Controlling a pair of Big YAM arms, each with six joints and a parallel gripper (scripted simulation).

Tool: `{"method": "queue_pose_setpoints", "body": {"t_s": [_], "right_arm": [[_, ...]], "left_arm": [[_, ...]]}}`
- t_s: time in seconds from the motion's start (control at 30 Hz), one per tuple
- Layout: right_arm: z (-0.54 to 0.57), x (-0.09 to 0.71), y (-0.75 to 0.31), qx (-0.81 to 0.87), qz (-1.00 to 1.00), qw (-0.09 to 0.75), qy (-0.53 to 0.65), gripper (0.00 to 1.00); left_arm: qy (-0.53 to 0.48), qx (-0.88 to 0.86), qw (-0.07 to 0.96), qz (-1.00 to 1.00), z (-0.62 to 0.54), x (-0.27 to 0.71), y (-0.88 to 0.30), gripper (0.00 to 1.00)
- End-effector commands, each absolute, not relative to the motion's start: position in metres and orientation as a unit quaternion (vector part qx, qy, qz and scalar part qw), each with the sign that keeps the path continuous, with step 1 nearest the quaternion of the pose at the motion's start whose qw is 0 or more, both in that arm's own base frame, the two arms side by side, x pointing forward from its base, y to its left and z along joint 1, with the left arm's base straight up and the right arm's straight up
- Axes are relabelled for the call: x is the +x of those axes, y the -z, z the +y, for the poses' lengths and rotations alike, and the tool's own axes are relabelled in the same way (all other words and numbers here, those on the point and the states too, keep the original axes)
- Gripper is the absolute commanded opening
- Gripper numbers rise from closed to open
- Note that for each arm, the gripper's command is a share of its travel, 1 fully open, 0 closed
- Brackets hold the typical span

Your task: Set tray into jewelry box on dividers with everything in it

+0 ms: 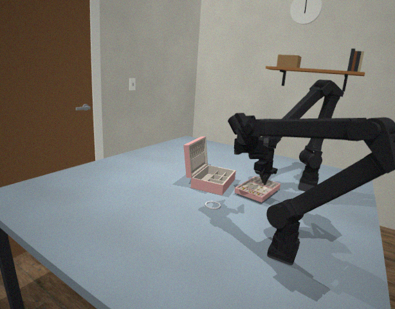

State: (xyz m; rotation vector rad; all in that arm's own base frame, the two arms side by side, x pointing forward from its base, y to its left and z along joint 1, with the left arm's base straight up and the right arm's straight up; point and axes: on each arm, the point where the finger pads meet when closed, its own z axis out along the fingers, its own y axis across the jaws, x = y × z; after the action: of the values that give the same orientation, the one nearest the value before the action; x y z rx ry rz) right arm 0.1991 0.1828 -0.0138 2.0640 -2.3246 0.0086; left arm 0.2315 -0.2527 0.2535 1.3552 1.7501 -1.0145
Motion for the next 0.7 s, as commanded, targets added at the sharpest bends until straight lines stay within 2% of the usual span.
{"method": "queue_pose_setpoints", "body": {"t_s": [0.0, 0.3, 0.67], "right_arm": [[0.203, 0.222, -0.021, 0.664, -0.748, -0.021, 0.001, 0.0], [0.201, 0.224, -0.075, 0.673, -0.74, -0.02, 0.0, 0.0], [0.21, 0.303, -0.084, 0.733, -0.68, -0.017, 0.0, 0.0]], "left_arm": [[0.388, 0.525, 0.366, 0.663, -0.257, 0.239, -0.27, 1.0], [0.396, 0.497, 0.4, 0.66, -0.262, 0.284, -0.313, 1.0], [0.372, 0.459, 0.428, 0.683, -0.263, 0.343, -0.341, 1.0]]}}
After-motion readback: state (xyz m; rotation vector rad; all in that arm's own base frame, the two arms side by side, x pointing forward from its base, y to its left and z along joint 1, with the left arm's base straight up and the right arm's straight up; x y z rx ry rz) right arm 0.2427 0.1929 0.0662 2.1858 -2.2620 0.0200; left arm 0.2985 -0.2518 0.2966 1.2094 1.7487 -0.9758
